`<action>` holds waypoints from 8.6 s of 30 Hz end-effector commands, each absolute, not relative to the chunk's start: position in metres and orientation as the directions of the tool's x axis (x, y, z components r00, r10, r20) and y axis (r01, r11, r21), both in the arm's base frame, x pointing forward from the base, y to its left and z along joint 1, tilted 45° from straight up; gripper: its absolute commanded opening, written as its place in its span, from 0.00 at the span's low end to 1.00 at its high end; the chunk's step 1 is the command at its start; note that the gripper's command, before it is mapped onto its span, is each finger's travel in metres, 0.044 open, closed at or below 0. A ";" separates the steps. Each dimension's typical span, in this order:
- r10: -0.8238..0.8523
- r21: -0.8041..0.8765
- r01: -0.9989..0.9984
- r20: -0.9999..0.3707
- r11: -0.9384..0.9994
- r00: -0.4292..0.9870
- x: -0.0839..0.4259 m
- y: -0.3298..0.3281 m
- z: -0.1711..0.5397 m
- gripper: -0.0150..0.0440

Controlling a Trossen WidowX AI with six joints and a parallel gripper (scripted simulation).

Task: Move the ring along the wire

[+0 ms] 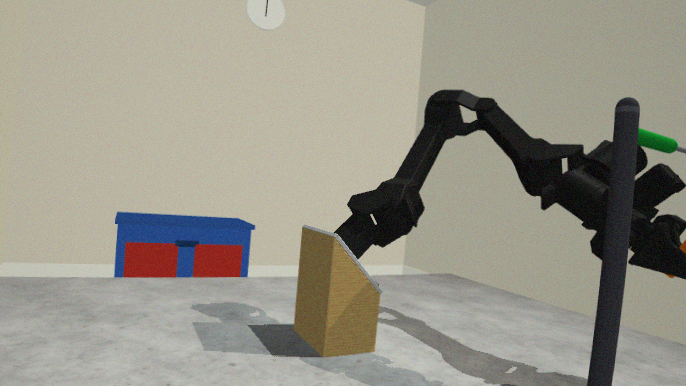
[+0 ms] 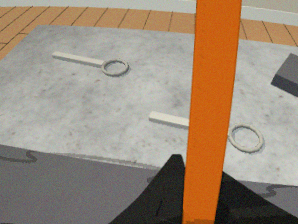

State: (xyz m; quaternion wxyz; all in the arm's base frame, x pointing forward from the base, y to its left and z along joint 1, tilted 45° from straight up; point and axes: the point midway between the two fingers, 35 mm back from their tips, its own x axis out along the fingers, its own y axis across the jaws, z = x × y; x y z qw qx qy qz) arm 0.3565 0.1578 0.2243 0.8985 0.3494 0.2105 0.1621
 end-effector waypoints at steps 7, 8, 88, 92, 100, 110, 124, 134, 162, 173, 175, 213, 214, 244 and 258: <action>0.398 0.594 -0.145 -0.321 0.791 0.860 0.357 0.138 0.207 0.00; 0.392 0.581 -0.145 -0.327 0.801 0.860 0.357 0.136 0.205 0.00; -0.358 -0.881 -0.111 -0.298 0.460 0.885 0.363 -0.081 0.276 0.00; -0.359 -0.882 -0.111 -0.298 0.458 0.885 0.363 -0.083 0.280 0.00; -0.341 -0.855 -0.113 -0.318 0.506 0.884 0.363 -0.083 0.282 0.00; -0.286 -0.766 -0.118 -0.372 0.632 0.883 0.363 -0.079 0.276 0.00; -0.172 -0.567 -0.126 -0.442 0.814 0.880 0.363 -0.068 0.265 0.00; -0.078 -0.394 -0.131 -0.473 0.910 0.878 0.363 -0.059 0.258 0.00; 0.195 0.152 -0.140 -0.455 0.978 0.869 0.362 -0.027 0.252 0.00; 0.293 0.363 -0.141 -0.407 0.921 0.865 0.362 -0.014 0.254 0.00; 0.304 0.389 -0.141 -0.399 0.910 0.865 0.362 -0.013 0.255 0.00; 0.508 0.912 -0.132 -0.093 0.389 0.857 0.360 0.020 0.283 0.00; 0.510 0.920 -0.131 -0.083 0.370 0.856 0.360 0.021 0.284 0.00; 0.491 0.984 -0.118 0.170 -0.135 0.855 0.360 0.027 0.314 0.00; 0.452 0.942 -0.112 0.254 -0.317 0.855 0.360 0.025 0.325 0.00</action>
